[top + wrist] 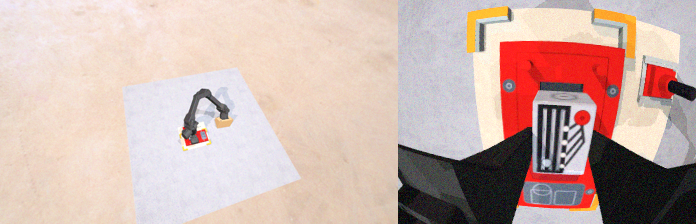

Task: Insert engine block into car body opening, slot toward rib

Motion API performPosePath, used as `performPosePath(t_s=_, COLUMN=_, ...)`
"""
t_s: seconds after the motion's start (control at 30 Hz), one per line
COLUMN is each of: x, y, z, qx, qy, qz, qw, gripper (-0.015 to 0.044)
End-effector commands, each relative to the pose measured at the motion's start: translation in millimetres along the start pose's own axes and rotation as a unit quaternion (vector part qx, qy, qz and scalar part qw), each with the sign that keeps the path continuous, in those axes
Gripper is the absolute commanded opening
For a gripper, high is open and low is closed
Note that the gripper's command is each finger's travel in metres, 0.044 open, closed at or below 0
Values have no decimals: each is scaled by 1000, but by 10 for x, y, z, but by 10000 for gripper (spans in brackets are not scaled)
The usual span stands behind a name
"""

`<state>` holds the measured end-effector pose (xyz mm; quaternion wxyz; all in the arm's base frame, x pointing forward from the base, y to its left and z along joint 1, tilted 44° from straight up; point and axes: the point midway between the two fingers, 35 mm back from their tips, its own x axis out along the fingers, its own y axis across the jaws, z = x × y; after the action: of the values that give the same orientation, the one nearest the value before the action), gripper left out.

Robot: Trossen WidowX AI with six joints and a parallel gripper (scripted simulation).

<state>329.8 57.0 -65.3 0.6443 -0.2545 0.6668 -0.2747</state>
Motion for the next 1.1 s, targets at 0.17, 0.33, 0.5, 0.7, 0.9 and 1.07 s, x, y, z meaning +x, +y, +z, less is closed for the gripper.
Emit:
performPosePath(t_s=0.17, x=18, y=11, z=0, qx=-19, qy=1, qz=3, qw=1000, gripper=158)
performPosePath(t_s=0.33, x=27, y=11, z=0, qx=-5, qy=1, qz=3, qw=1000, gripper=158)
performPosePath(t_s=0.5, x=38, y=10, z=0, qx=4, qy=1, qz=3, qw=1000, gripper=158)
performPosePath(t_s=0.7, x=50, y=9, z=0, qx=3, qy=1, qz=2, qw=1000, gripper=158)
performPosePath(t_s=0.9, x=62, y=9, z=0, qx=-4, qy=1, qz=2, qw=1000, gripper=158)
performPosePath(t_s=1.07, x=72, y=8, z=0, qx=-7, qy=1, qz=2, qw=1000, gripper=158)
